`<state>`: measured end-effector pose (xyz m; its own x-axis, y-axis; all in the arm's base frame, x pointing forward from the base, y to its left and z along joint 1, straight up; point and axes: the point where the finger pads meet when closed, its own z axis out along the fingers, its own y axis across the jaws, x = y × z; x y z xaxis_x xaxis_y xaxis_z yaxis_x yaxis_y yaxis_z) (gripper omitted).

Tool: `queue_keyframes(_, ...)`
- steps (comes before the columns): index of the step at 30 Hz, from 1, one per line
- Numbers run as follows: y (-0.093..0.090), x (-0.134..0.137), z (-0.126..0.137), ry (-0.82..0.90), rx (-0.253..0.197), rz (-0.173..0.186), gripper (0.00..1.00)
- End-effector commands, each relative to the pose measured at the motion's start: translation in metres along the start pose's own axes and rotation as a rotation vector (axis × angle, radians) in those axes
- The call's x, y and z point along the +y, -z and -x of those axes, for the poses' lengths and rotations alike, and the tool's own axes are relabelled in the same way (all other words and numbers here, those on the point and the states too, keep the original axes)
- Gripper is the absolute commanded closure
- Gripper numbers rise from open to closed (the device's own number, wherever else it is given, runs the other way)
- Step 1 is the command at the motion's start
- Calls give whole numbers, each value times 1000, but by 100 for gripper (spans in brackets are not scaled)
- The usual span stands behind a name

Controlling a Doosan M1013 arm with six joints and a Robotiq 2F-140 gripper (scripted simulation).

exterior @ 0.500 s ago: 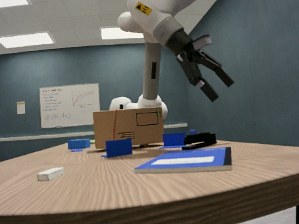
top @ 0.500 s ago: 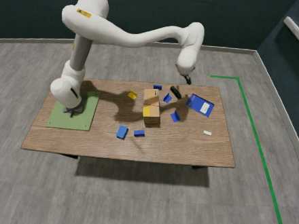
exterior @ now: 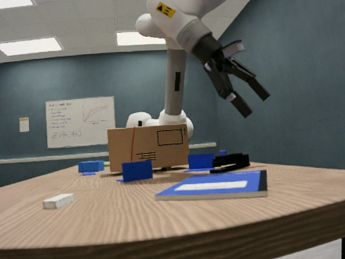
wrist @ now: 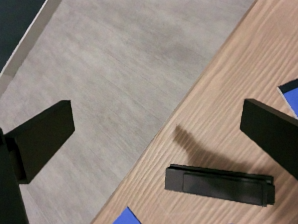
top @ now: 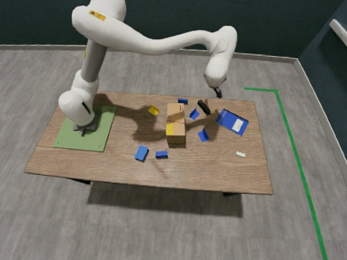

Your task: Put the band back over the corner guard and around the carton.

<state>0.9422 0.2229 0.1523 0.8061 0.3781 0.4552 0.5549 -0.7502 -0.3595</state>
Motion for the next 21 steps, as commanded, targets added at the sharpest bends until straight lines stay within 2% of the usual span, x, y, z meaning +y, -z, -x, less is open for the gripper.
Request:
queue_keyframes(1,1,0,-1,1,1,0,0)
queue_keyframes(4,6,-2,5,-7,-11,2,0)
queue_keyframes(6,27,-6,20,-36,-44,20,0)
queue_keyframes(8,66,-16,47,-97,-111,65,0)
queue_keyframes(12,112,-24,81,-176,-185,133,0)
queue_keyframes(17,173,-34,126,-299,-275,254,0)
queue_keyframes(19,173,-34,126,-299,-275,254,0)
queue_keyframes(20,205,-39,150,-369,-314,328,0)
queue_keyframes(21,212,-40,155,-392,-325,353,0)
